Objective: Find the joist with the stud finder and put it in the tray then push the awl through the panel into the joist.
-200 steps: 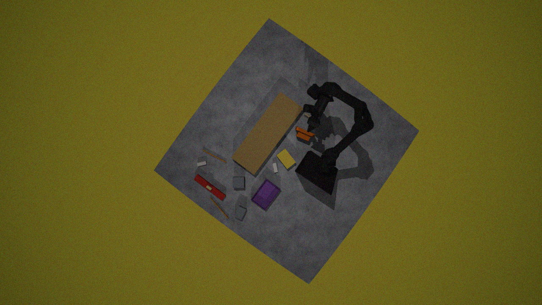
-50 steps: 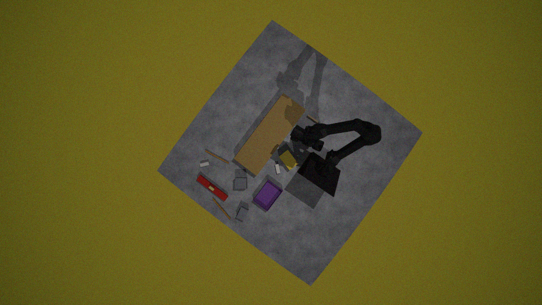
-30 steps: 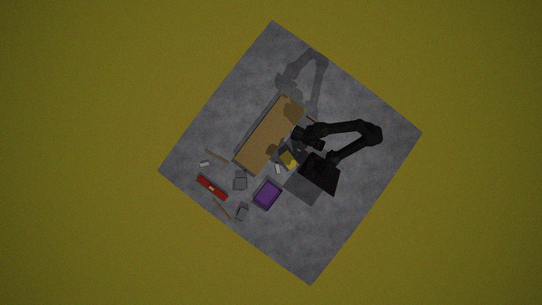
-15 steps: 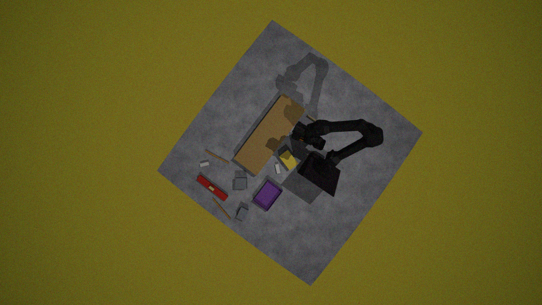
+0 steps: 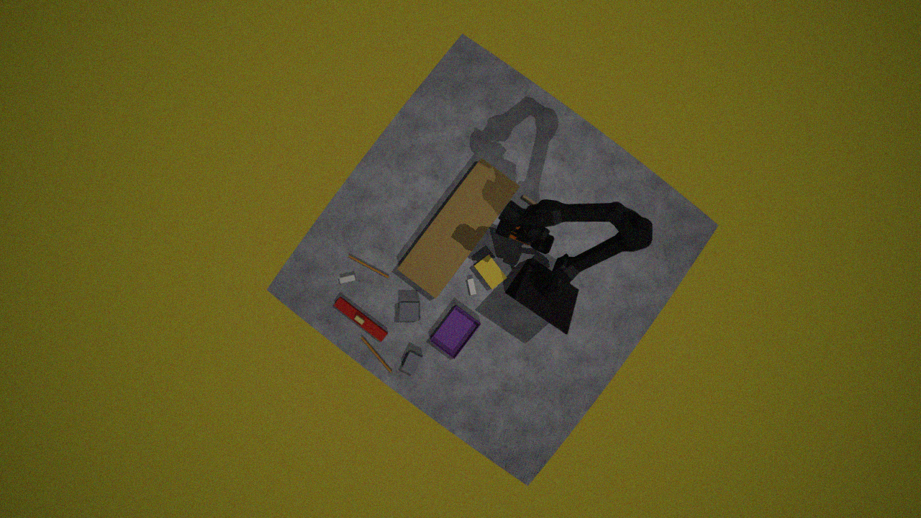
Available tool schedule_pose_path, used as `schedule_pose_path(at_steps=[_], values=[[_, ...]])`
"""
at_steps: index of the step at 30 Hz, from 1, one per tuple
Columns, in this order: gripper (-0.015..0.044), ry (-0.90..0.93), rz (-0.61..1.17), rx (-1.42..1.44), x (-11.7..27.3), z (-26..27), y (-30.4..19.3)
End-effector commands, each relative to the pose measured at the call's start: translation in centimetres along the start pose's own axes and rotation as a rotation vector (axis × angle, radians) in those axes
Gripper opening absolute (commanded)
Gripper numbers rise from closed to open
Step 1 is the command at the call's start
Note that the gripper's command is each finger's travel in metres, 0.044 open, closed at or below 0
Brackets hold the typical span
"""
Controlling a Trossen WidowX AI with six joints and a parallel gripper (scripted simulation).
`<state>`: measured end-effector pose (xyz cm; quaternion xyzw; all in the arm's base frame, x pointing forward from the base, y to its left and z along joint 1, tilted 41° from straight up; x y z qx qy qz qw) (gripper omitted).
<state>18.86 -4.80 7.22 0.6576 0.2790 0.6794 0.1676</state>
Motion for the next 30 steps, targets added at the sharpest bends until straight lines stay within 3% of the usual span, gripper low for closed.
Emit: schedule_pose_path(at_steps=[1,30], values=[[0.0,-0.002,0.022,0.001,0.07,0.12,0.17],[0.0,-0.035,0.183,0.006,-0.07,0.25,0.93]])
Point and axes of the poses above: the point midway between the two fingers, 35 mm back from their tips, its own x axis back along the fingers, its own z axis across the jaws, y = z × x, the point moved 2 cm from there along x, back along the fingers, and after that the axes turned 11 degrees about -x, right-handed, at the moved point
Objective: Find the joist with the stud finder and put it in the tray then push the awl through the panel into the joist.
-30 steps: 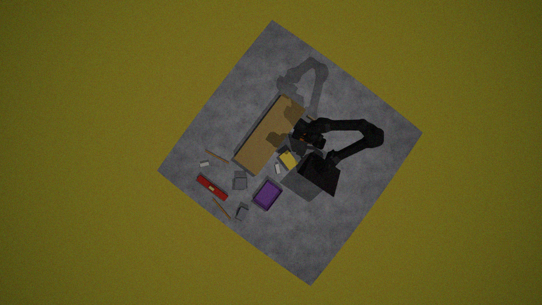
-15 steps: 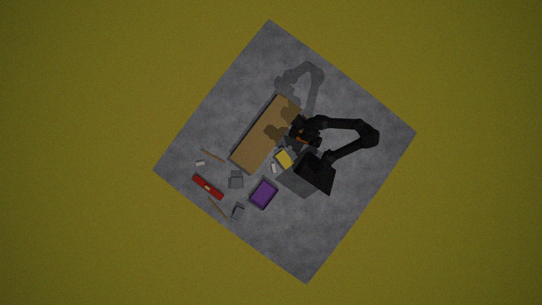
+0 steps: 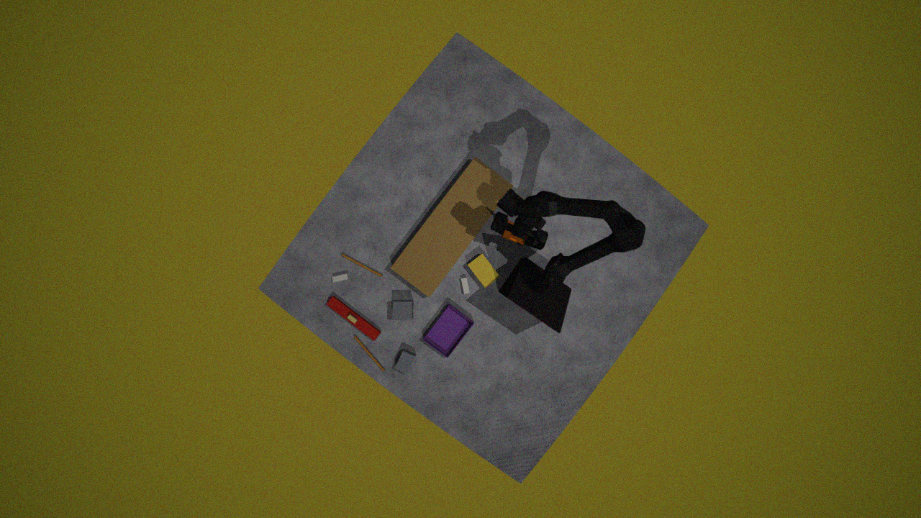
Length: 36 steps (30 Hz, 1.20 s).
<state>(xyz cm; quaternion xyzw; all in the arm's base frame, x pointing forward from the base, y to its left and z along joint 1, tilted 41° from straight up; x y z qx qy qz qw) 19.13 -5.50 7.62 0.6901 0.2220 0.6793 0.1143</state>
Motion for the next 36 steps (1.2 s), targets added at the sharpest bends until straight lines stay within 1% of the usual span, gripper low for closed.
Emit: schedule_pose_path(at_steps=[1,36], values=[[0.0,-0.003,0.023,0.003,0.06,0.1,0.12],[0.0,-0.042,0.227,0.009,-0.04,0.27,1.11]])
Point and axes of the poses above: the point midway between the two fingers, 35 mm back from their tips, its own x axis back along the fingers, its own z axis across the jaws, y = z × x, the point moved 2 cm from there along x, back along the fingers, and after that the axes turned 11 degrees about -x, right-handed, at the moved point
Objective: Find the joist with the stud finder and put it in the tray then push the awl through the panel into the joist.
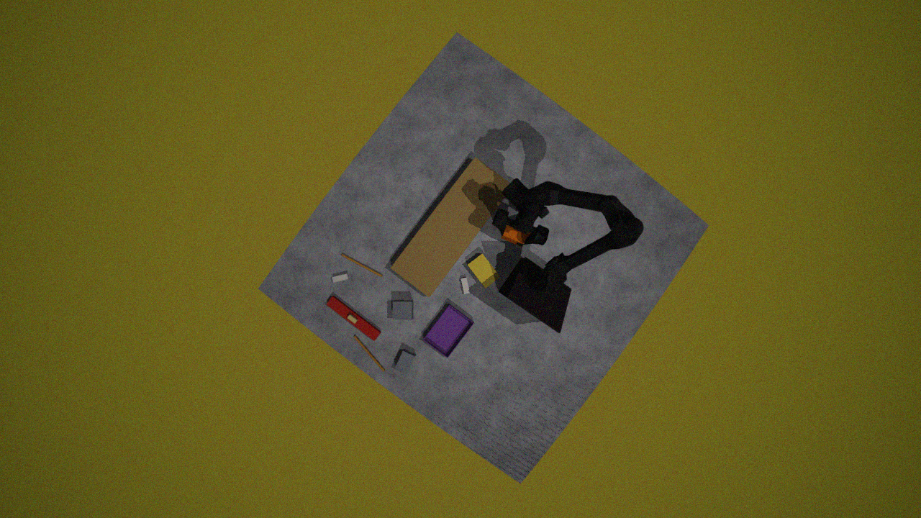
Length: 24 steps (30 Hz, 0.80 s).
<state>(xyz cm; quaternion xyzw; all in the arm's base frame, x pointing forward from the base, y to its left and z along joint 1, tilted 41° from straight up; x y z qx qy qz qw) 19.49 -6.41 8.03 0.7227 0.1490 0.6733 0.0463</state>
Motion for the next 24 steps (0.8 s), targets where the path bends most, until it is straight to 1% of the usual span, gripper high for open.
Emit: schedule_pose_path(at_steps=[1,24], values=[[0.0,-0.004,0.027,0.004,0.04,0.08,0.1],[0.0,-0.03,0.168,0.007,0.01,0.19,0.77]])
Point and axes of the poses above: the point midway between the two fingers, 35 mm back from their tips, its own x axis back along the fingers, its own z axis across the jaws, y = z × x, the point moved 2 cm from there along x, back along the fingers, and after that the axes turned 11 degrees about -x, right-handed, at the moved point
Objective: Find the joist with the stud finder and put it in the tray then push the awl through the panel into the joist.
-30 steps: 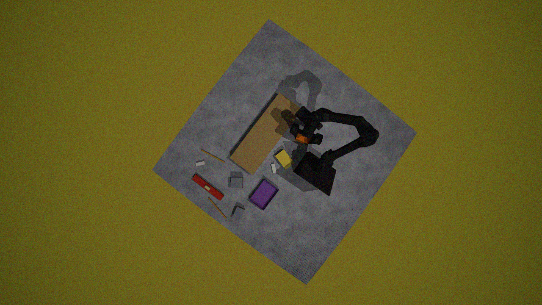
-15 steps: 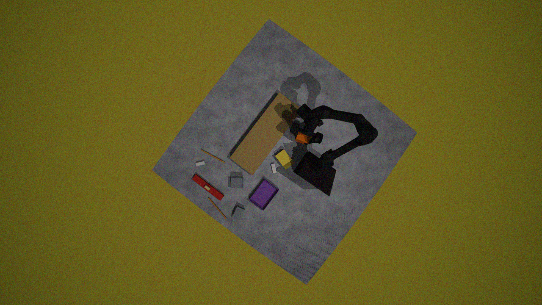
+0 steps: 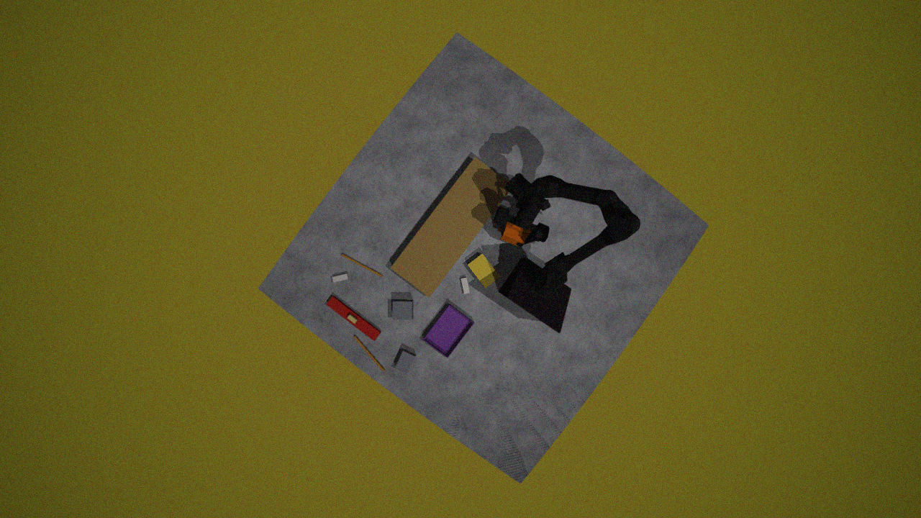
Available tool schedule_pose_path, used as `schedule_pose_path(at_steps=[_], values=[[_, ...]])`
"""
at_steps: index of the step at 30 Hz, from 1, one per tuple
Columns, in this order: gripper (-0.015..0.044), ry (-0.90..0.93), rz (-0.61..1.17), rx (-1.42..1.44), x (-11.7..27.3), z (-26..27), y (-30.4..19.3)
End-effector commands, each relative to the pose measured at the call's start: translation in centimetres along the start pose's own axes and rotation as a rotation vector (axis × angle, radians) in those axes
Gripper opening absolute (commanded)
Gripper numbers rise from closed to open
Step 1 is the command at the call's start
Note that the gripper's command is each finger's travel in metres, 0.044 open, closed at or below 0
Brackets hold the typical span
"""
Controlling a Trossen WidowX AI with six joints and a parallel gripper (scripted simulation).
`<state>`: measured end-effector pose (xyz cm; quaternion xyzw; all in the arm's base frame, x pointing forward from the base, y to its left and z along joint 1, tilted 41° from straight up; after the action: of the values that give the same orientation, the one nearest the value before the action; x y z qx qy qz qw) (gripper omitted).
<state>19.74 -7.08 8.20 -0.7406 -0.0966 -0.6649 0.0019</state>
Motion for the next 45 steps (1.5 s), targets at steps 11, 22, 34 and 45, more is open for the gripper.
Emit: schedule_pose_path(at_steps=[11,22,34,45], values=[[0.0,-0.018,0.103,0.005,0.0,0.1,0.4],[0.0,-0.028,0.164,0.006,0.0,0.2,0.7],[0.0,-0.048,0.256,0.008,-0.1,0.2,1.1],[0.0,-0.058,0.325,0.008,-0.1,0.3,1.5]])
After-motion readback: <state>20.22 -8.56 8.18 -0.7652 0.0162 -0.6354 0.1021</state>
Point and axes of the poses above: the point midway between the two fingers, 35 mm back from their tips, its own x axis back along the fingers, its own z axis across the jaws, y = z × x, the point moved 2 cm from there along x, back along the fingers, and after that the axes turned 11 degrees about -x, right-handed, at the moved point
